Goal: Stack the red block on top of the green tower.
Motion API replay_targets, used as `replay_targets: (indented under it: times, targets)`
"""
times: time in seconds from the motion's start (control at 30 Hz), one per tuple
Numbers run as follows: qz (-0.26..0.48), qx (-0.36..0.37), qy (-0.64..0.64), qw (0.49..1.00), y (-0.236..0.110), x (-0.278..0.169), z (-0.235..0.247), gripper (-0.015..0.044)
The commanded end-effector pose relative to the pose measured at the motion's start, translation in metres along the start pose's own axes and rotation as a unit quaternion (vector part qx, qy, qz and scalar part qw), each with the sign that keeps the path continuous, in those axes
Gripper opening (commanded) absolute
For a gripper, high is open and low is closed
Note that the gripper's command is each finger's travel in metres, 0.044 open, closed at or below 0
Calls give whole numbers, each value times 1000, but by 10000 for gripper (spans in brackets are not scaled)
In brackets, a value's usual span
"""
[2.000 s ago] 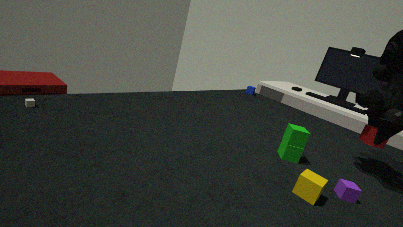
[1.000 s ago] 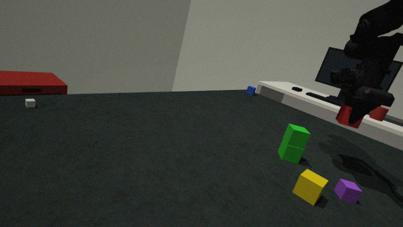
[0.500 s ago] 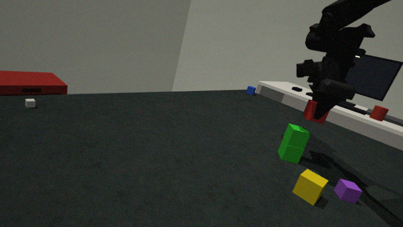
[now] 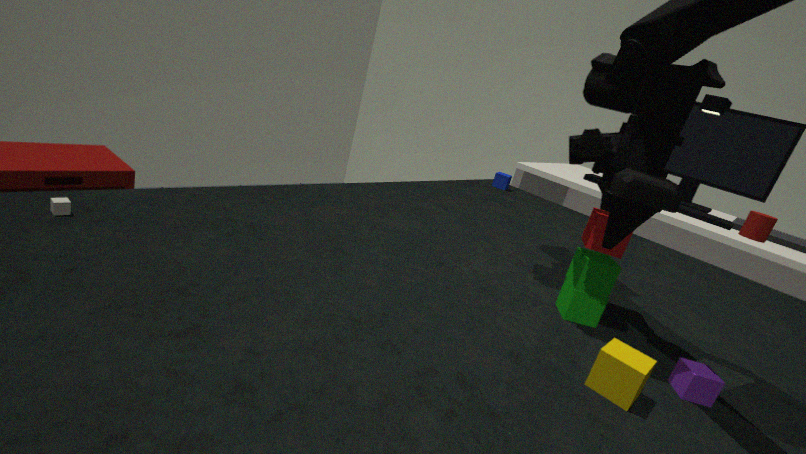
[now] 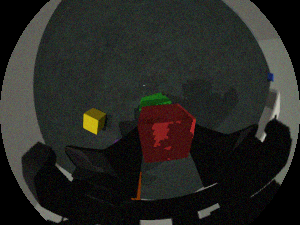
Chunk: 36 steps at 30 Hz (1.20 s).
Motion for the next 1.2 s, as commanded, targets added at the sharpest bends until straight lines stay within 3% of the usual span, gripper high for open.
replay_targets:
  times: [0.0,0.87,1.17]
  targets:
    - [-1,3,4,1000,11,-1,1,0]
    - [-1,3,5,1000,10,-1,1,0]
    - [1,2,2,1000,12,-1,1,236]
Point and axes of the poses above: the point midway between the two fingers, 35 mm back from their tips, its own y axis out along the fingers, its own z axis across the jaws, x = y × z, the point moved 1 cm from there along -y, back along the fingers, and after that the axes turned 12 degrees about -y, right-handed, at the moved point
